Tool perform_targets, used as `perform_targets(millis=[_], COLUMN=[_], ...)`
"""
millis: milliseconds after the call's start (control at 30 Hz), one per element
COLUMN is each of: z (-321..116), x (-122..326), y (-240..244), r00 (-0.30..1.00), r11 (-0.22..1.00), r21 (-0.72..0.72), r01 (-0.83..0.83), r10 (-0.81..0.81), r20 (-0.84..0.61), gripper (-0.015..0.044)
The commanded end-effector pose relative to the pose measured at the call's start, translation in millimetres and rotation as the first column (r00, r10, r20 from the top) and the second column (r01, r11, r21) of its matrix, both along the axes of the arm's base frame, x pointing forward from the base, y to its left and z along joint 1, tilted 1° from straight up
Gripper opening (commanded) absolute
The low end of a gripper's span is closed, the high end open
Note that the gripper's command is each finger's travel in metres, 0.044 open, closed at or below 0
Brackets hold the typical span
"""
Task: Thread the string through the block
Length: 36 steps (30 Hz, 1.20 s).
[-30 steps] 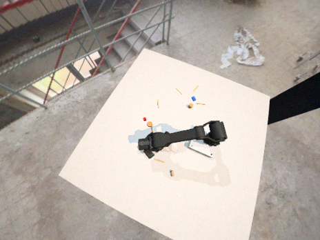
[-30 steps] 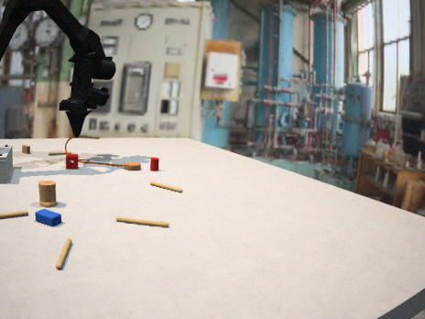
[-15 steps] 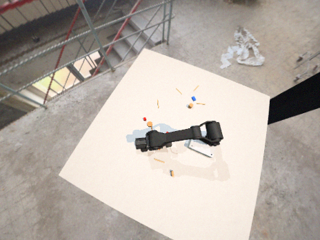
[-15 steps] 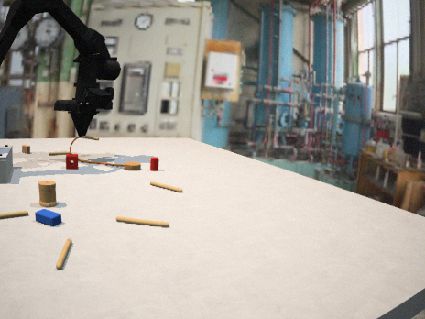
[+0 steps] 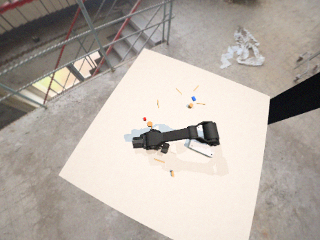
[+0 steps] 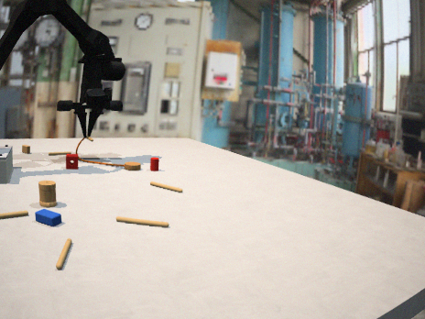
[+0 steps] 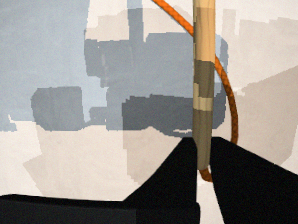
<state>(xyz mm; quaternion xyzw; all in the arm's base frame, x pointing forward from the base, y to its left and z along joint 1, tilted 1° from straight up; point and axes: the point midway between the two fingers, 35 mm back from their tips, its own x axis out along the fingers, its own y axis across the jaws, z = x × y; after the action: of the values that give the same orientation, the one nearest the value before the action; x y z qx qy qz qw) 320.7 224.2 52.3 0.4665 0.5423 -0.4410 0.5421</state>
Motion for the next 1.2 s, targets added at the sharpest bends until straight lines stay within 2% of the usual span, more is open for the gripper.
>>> perform_targets(millis=[0,133,1167], z=[1,1,4], x=[5,7,11], y=[2,3,35], r00=[0.990,0.974,0.975], r11=[0.990,0.974,0.974], r21=[0.008,0.010,0.014], r01=[0.139,0.226,0.224], r10=[-0.139,-0.226,-0.224], r20=[-0.002,-0.004,-0.005], gripper=[0.0000,0.0000,0.0000])
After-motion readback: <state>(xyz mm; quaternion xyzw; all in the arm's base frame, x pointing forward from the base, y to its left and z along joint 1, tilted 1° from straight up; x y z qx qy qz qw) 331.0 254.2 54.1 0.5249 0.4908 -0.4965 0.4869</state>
